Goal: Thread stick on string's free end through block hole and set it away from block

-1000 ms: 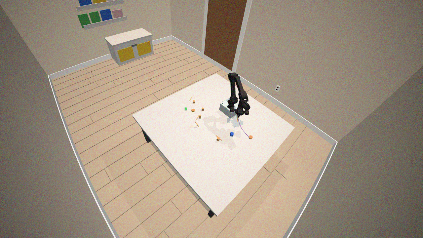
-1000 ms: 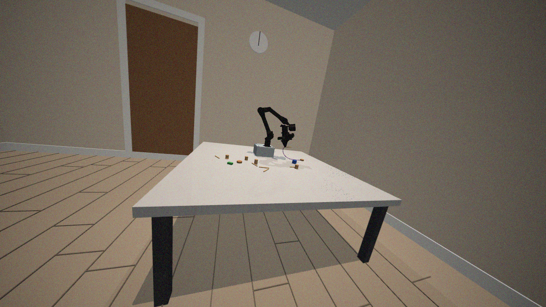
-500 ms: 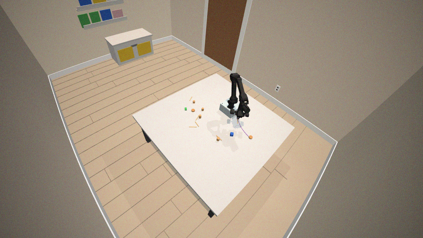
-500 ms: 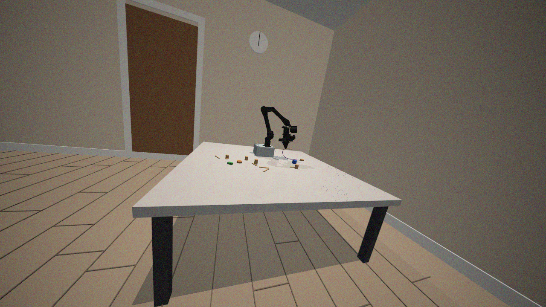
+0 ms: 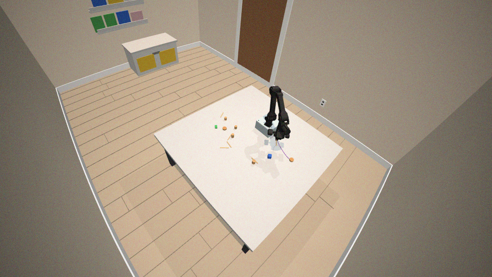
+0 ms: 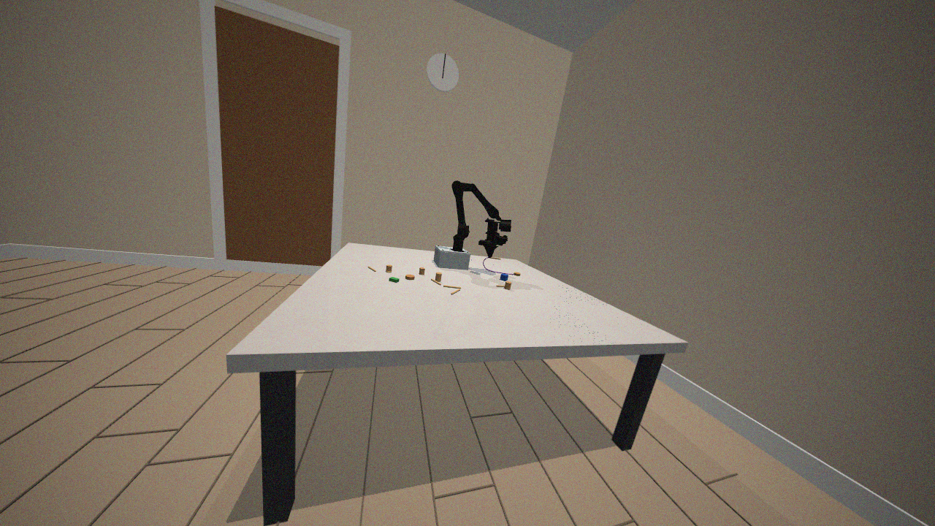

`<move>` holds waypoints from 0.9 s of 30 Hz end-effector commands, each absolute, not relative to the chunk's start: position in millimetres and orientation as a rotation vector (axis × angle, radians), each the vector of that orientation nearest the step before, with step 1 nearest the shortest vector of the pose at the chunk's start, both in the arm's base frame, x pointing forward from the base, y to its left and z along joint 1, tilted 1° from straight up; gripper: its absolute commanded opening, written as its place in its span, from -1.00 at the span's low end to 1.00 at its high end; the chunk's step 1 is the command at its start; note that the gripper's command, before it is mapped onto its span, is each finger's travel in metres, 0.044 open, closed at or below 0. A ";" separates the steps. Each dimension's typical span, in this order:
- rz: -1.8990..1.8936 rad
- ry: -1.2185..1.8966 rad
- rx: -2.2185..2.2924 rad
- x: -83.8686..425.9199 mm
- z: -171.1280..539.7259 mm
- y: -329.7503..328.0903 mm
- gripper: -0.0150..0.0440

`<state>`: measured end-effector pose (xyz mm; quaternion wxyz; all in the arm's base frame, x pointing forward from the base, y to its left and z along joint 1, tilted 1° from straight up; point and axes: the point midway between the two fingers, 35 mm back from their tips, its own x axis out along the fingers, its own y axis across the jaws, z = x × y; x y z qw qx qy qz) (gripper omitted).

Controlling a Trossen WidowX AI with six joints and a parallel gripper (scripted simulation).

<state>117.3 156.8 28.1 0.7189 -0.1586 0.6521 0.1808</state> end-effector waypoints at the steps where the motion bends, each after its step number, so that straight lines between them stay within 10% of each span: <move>1: 0.405 1.468 -0.364 118.1 21.0 158.6 -0.49; 27: 0.397 1.550 -0.372 119.8 -4.2 164.5 -0.49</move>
